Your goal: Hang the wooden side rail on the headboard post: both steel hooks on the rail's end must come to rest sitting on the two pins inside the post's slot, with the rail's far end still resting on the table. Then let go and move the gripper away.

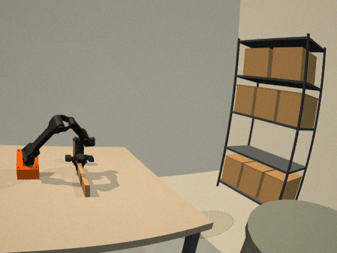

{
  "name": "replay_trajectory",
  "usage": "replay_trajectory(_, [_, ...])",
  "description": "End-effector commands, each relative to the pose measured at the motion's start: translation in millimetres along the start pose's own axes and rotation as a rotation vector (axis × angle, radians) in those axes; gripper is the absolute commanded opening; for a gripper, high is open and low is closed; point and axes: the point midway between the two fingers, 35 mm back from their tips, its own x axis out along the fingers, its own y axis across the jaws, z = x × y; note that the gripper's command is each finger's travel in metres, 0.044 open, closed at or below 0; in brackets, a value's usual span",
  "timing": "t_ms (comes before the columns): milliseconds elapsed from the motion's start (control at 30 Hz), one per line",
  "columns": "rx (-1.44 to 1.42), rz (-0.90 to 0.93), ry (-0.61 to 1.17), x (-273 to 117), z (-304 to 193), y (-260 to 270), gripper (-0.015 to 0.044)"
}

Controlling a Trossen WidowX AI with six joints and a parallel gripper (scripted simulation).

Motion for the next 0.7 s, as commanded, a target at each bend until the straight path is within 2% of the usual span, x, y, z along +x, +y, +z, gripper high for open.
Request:
replay_trajectory(0, [0.004, 0.014, 0.001, -5.8, -1.2, 1.9, 0.0])
replay_trajectory(667, [0.004, 0.014, 0.001, -9.1, -1.2, 1.9, 0.0])
